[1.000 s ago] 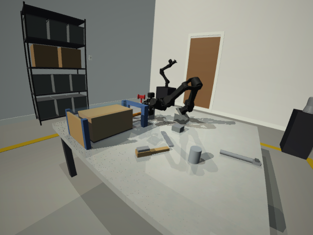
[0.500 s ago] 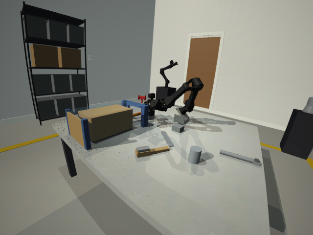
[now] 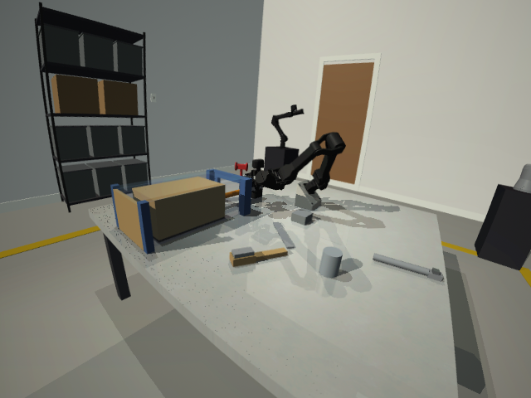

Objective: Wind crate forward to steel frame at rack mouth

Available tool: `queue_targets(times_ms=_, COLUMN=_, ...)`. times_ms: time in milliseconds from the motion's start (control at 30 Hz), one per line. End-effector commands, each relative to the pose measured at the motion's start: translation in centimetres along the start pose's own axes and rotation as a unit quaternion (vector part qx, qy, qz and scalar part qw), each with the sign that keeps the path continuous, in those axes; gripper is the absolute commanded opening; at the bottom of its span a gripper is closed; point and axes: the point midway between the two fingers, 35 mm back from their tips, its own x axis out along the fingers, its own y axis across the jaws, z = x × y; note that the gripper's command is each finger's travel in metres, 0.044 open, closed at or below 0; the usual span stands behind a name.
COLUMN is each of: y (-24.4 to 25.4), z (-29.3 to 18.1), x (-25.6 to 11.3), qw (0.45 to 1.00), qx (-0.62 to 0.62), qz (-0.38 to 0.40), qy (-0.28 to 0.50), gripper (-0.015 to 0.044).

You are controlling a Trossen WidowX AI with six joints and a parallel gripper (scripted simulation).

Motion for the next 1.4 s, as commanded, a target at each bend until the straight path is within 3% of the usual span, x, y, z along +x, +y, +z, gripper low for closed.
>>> queue_targets(times_ms=0, y=-0.02, z=0.07, x=0.02, qw=1.0, qx=0.004, qz=0.005, qy=0.0, gripper=0.0)
queue_targets(times_ms=933, y=-0.46, z=0.15, x=0.28, qw=1.0, qx=0.001, qz=0.004, qy=-0.001, gripper=0.0)
queue_targets(times_ms=1233, y=-0.36, z=0.12, x=0.23, qw=1.0, qx=0.0, qz=0.005, qy=-0.001, gripper=0.0236)
queue_targets(times_ms=1367, y=-0.36, z=0.12, x=0.23, qw=1.0, qx=0.0, qz=0.005, qy=-0.001, gripper=0.024)
